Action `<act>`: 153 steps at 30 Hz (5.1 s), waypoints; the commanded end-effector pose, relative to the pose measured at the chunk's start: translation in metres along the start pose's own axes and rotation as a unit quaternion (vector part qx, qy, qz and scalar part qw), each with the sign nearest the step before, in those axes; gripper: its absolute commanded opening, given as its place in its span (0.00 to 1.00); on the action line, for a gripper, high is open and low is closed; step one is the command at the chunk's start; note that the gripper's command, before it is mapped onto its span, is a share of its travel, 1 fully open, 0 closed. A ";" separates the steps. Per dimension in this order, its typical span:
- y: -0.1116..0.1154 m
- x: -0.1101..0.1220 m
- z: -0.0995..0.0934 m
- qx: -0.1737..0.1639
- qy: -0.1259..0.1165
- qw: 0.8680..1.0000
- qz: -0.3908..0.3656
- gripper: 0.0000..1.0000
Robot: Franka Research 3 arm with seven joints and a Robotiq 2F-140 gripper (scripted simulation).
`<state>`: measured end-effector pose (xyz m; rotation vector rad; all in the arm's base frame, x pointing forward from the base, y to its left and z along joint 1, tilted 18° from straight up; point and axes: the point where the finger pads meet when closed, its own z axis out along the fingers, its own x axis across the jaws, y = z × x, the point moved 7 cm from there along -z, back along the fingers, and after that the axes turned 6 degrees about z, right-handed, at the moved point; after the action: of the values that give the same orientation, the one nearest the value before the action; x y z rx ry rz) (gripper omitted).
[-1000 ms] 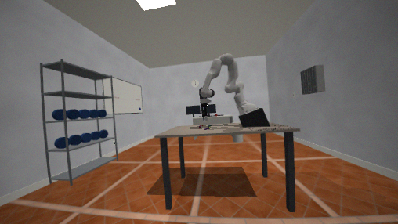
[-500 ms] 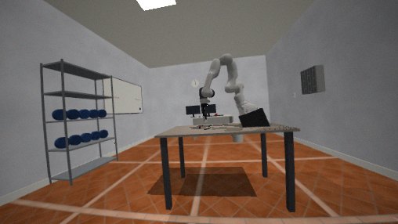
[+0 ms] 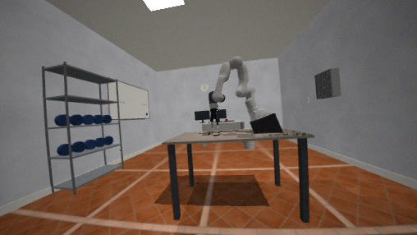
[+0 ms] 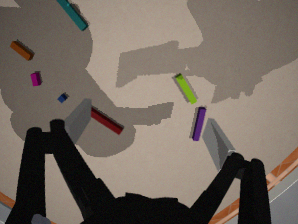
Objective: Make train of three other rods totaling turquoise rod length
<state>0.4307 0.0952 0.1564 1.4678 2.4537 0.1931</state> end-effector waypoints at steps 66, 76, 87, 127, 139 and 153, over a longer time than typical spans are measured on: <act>0.006 0.008 -0.002 -0.009 -0.003 0.762 -0.647 1.00; 0.006 0.010 -0.001 -0.008 -0.003 0.693 -0.721 1.00; 0.007 0.011 -0.001 -0.008 -0.004 0.618 -0.786 1.00; 0.008 0.016 0.000 -0.005 -0.006 0.308 -0.951 1.00; 0.008 0.017 0.000 -0.004 -0.006 0.210 -0.978 1.00; 0.008 0.018 0.001 -0.003 -0.006 0.094 -0.996 1.00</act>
<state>0.4278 0.1155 0.1545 -2.2185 1.9002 -0.4147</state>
